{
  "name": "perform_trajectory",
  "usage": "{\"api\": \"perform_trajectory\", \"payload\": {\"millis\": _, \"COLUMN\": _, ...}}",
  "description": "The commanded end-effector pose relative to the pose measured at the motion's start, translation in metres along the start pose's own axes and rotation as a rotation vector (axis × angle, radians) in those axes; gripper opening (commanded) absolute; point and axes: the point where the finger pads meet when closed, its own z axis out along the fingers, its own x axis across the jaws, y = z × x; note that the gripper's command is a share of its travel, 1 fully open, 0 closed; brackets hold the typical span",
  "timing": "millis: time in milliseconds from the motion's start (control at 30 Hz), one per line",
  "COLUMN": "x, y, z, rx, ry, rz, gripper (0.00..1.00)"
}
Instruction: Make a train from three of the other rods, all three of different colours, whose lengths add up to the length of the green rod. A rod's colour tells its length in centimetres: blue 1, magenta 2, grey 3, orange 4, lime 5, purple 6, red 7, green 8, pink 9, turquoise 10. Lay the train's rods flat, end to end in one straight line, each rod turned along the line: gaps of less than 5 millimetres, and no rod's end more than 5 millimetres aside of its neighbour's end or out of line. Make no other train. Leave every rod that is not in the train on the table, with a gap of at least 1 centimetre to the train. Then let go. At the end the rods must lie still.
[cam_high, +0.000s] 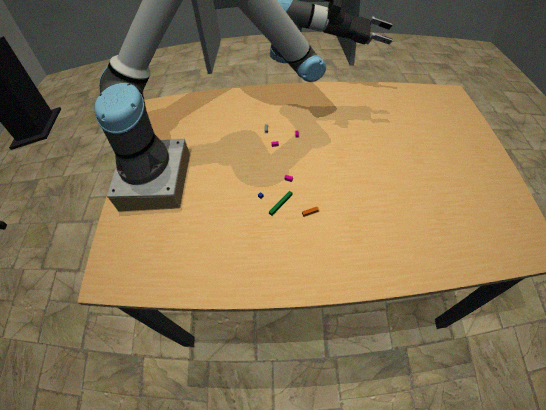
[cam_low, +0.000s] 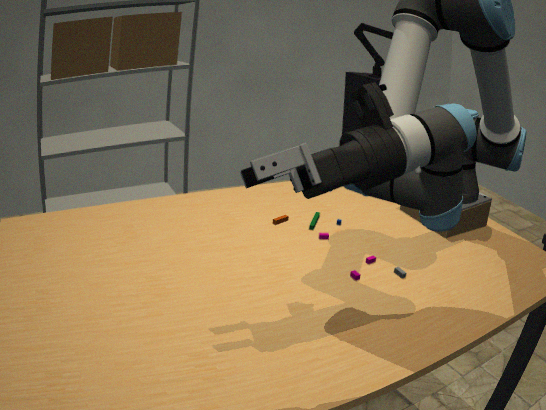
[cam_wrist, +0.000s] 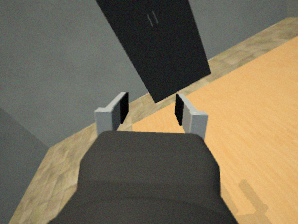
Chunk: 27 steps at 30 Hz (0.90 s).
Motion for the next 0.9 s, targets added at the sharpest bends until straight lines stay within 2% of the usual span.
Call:
{"api": "perform_trajectory", "payload": {"millis": 0, "x": 0.000, "y": -0.001, "z": 0.000, "rx": 0.001, "ry": -0.001, "rz": 0.001, "gripper": 1.00}}
{"api": "perform_trajectory", "payload": {"millis": 633, "x": 0.000, "y": -0.001, "z": 0.000, "rx": 0.000, "ry": 0.000, "rz": 0.000, "gripper": 1.00}}
{"api": "perform_trajectory", "payload": {"millis": 767, "x": 0.006, "y": -0.004, "z": 0.002, "rx": -0.009, "ry": 0.012, "rz": -0.008, "gripper": 1.00}}
{"api": "perform_trajectory", "payload": {"millis": 867, "x": 0.017, "y": -0.009, "z": 0.005, "rx": -0.026, "ry": 0.034, "rz": -0.023, "gripper": 1.00}}
